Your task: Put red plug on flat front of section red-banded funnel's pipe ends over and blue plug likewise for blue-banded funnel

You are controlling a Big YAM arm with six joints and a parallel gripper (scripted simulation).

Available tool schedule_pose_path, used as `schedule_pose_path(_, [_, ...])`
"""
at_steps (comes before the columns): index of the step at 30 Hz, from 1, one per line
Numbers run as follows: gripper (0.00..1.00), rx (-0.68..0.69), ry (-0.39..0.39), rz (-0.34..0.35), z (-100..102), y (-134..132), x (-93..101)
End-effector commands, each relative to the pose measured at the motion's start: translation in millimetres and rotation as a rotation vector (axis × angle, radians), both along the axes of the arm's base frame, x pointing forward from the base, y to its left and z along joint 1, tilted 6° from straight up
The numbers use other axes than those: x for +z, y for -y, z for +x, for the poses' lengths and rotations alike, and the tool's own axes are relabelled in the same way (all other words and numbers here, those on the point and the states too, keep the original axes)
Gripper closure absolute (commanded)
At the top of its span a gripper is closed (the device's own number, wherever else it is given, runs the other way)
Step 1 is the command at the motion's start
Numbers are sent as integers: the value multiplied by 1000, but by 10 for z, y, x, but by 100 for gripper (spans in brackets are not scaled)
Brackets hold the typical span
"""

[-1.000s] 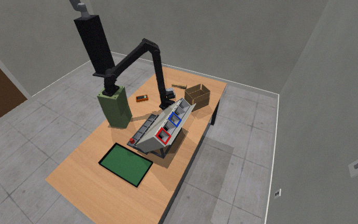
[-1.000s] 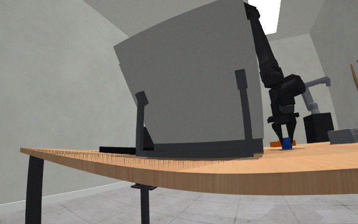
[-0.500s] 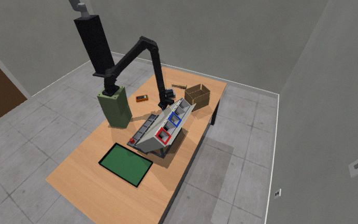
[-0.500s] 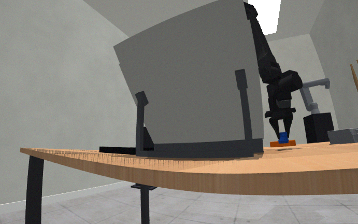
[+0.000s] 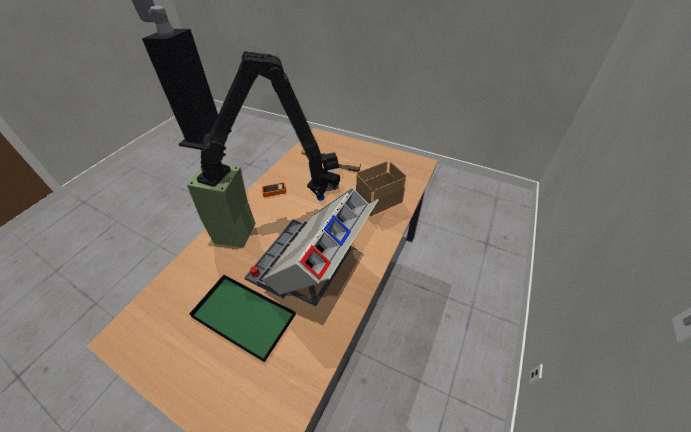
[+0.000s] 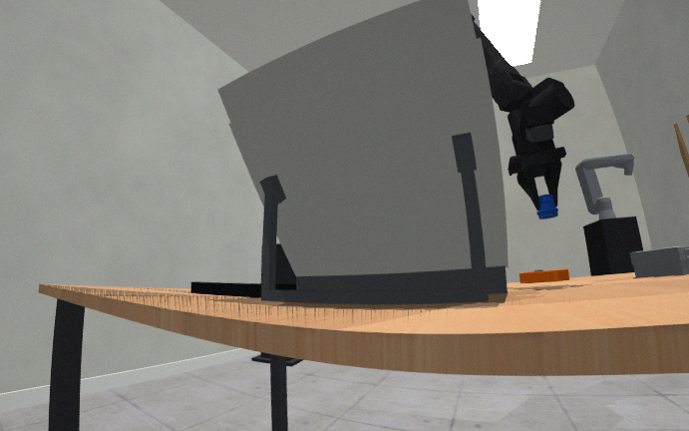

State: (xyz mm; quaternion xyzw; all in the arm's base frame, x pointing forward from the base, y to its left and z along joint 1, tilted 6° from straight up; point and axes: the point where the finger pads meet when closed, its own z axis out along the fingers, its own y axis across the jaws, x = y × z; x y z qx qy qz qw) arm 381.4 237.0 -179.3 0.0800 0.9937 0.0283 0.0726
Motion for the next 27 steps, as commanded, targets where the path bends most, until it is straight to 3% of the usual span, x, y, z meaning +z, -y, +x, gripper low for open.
schedule_pose_path(1, [100, 3, -24, -18, -129, 21, -79])
schedule_pose_path(27, [100, -1, -5, -4, -116, 12, -76])
